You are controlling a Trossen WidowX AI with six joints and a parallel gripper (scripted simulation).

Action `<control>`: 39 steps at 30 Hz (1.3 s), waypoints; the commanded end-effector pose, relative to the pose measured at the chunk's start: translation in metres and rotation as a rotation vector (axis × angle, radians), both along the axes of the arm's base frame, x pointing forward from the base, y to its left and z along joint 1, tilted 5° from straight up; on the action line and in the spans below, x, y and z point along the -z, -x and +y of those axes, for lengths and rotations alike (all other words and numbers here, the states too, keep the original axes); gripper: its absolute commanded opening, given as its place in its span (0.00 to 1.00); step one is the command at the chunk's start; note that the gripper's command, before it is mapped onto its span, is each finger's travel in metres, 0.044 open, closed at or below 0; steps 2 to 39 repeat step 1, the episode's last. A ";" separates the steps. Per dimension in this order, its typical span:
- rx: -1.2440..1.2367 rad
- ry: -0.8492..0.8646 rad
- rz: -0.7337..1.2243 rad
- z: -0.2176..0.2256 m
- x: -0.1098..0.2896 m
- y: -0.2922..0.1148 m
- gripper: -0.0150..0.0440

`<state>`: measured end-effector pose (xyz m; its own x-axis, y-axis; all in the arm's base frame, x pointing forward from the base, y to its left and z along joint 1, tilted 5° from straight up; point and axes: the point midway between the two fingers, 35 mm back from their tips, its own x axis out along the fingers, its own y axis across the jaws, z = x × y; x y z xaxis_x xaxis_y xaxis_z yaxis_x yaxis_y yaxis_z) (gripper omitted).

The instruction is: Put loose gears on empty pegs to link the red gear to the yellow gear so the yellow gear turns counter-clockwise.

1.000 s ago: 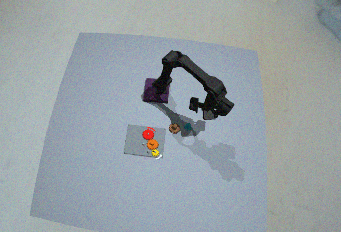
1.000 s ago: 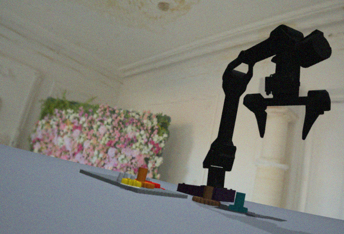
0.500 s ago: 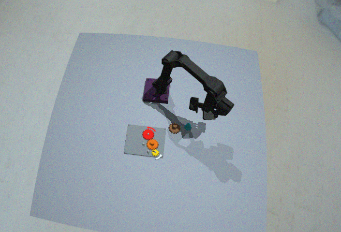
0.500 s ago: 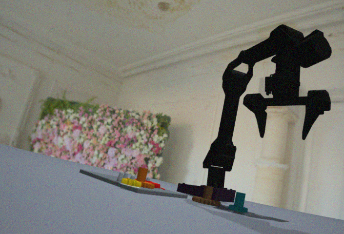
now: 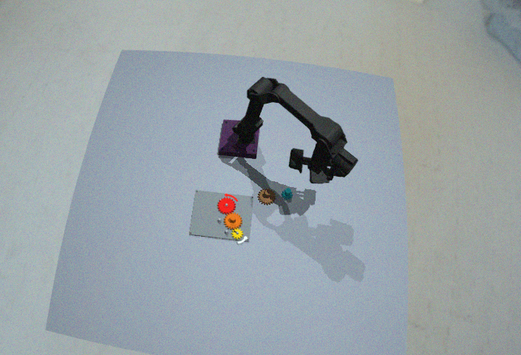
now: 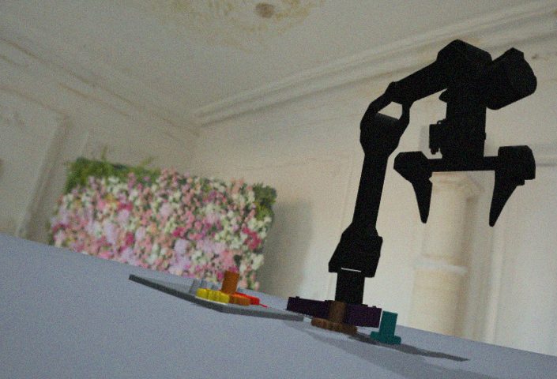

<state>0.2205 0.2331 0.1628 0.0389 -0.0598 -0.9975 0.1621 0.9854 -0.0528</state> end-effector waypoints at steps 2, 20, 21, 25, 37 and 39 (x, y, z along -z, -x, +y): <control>0.002 -0.001 0.003 0.000 0.000 0.001 1.00; 0.002 -0.001 0.003 0.000 0.000 0.001 1.00; 0.002 -0.001 0.003 0.000 0.000 0.001 1.00; 0.002 -0.001 0.003 0.000 0.000 0.001 1.00; 0.002 -0.001 0.003 0.000 0.000 0.001 1.00; 0.002 -0.001 0.003 0.000 0.000 0.001 1.00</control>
